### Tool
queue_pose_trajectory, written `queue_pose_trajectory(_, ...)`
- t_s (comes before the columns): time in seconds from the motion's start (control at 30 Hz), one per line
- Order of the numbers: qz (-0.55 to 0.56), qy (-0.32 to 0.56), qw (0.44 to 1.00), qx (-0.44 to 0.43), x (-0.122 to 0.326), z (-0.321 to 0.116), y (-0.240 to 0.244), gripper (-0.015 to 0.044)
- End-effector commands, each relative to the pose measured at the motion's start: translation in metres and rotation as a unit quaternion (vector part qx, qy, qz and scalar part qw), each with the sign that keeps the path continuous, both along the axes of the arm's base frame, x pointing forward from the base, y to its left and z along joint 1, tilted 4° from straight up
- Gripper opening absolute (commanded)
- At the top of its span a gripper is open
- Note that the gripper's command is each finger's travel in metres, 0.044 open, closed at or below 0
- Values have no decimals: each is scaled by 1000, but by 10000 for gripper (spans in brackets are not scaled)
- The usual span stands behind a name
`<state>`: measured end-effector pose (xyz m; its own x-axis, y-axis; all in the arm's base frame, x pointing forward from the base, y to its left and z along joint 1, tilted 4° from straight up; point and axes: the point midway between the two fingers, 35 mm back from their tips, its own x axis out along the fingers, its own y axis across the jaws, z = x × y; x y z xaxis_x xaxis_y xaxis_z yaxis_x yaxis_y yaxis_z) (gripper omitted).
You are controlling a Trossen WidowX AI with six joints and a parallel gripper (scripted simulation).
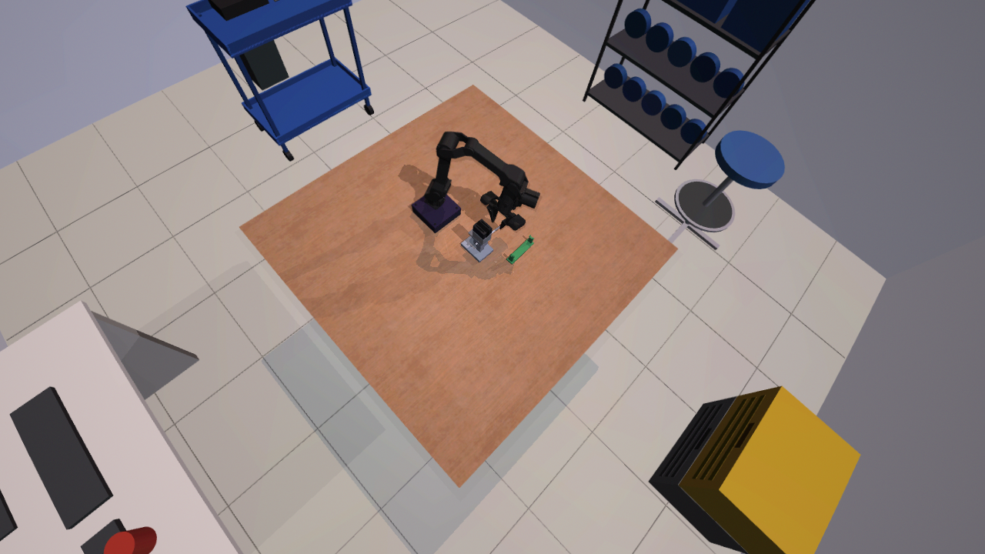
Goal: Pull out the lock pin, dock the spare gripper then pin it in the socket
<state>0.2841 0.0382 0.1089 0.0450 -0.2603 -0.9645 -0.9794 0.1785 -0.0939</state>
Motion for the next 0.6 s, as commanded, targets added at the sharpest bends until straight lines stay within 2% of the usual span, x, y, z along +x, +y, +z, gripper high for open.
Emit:
queue_pose_trajectory(0.0,0,0,1000,0,1,8,7,200)
queue_pose_trajectory(0.3,1,0,1000,0,2,25,19,200)
queue_pose_trajectory(0.57,2,-1,1000,-1,1,18,14,410)
